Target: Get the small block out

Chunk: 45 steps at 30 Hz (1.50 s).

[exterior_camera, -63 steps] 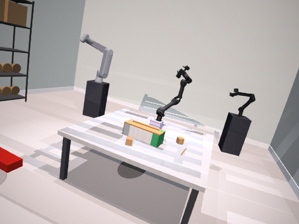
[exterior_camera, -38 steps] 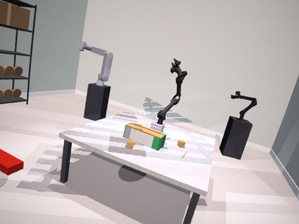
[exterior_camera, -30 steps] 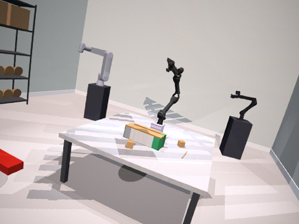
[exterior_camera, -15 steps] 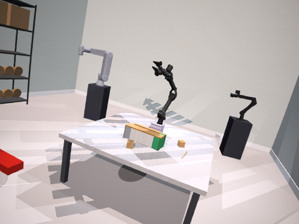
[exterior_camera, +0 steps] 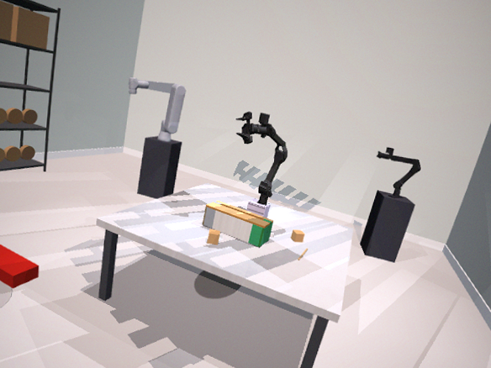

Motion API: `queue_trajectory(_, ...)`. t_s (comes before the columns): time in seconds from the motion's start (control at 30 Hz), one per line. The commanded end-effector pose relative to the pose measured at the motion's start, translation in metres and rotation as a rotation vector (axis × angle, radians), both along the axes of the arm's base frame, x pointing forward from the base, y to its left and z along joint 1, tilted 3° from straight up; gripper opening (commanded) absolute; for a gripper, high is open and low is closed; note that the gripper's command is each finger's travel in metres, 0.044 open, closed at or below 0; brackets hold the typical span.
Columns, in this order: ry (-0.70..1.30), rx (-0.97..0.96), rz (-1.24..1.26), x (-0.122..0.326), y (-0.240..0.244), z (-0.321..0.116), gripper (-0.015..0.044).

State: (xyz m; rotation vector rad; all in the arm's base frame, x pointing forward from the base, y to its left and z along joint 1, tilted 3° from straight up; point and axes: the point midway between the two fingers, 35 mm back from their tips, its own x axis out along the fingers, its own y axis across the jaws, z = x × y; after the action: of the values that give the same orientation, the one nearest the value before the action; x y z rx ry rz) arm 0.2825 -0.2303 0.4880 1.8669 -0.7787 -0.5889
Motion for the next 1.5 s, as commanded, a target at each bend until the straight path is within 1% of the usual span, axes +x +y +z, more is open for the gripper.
queue_trajectory(0.0, 0.218, 0.055, 0.083, 0.031, -0.007, -0.061, 0.0400)
queue_trajectory(0.2, 0.520, 0.140, 0.237, 0.059, -0.006, -0.149, 0.0400)
queue_trajectory(0.4, 0.812, 0.280, 0.454, 0.071, 0.013, -0.246, 0.0400)
queue_trajectory(0.57, 1.018, 0.426, 0.662, 0.064, 0.041, -0.319, 0.0400)
queue_trajectory(0.77, 1.225, 0.680, 0.975, 0.035, 0.091, -0.397, 0.0400)
queue_trajectory(0.87, 1.259, 0.753, 1.052, 0.026, 0.104, -0.411, 0.0400)
queue_trajectory(1.23, 1.259, 0.753, 1.052, 0.026, 0.104, -0.412, 0.0400)
queue_trajectory(1.47, 1.259, 0.753, 1.052, 0.026, 0.103, -0.422, 0.0400)
